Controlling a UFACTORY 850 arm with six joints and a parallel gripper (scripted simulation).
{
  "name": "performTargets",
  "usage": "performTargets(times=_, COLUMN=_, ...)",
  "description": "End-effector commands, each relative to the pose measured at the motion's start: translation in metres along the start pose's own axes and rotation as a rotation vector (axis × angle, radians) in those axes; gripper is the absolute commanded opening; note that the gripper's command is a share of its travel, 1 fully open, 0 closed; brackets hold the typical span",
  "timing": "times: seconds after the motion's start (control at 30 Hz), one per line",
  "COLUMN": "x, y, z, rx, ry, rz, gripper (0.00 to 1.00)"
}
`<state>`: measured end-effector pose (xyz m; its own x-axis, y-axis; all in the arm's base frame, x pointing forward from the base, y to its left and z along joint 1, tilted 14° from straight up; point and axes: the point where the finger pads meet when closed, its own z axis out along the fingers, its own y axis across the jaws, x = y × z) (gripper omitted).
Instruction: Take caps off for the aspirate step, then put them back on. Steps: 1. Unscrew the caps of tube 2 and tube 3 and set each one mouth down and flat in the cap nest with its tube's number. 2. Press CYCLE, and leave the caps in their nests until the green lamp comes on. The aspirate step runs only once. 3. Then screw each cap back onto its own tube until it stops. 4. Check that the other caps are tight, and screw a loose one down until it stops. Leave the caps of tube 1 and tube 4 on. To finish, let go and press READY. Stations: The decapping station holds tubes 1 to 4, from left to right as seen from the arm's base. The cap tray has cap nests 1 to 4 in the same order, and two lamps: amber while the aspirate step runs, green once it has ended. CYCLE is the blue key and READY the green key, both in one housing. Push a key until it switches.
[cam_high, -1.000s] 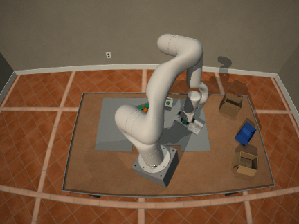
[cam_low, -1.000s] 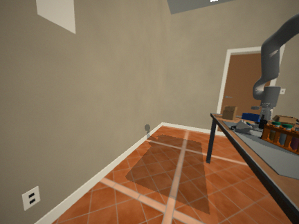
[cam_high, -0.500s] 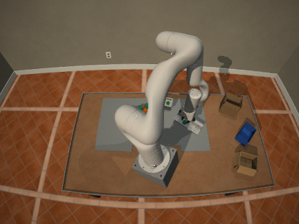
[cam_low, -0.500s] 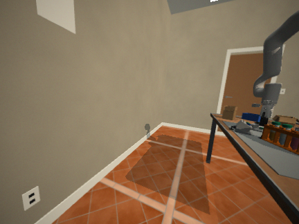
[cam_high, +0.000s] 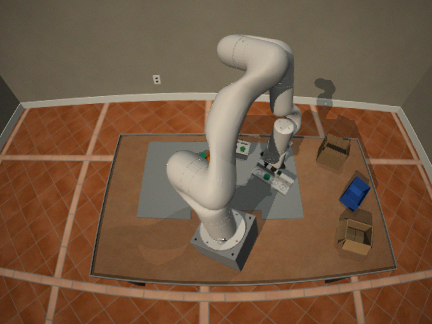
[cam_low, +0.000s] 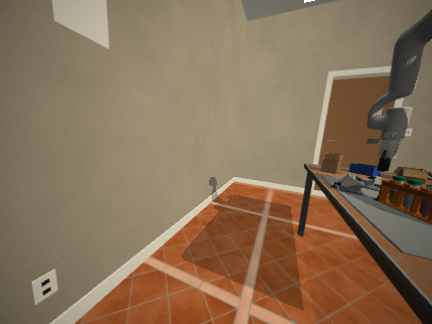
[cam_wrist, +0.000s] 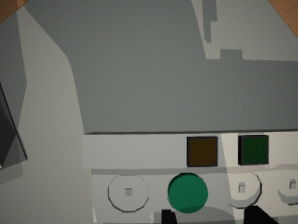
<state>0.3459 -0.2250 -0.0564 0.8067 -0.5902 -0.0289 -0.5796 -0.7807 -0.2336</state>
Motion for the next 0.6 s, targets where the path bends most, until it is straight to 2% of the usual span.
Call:
performTargets(times=0.0, x=0.002, y=0.000, z=-0.026, rx=0.005, ry=-0.020, rz=0.001, gripper=0.46)
performTargets(times=0.2, x=0.002, y=0.000, z=-0.054, rx=0.005, ry=-0.020, rz=0.001, gripper=0.46)
performTargets(times=0.43, x=0.002, y=0.000, z=-0.054, rx=0.005, ry=-0.020, rz=0.001, gripper=0.46)
performTargets(times=0.53, x=-0.009, y=-0.022, z=-0.054, rx=0.002, ry=-0.020, rz=0.251, gripper=0.46)
performTargets(times=0.57, x=-0.009, y=-0.022, z=-0.054, rx=0.002, ry=-0.020, rz=0.251, gripper=0.46)
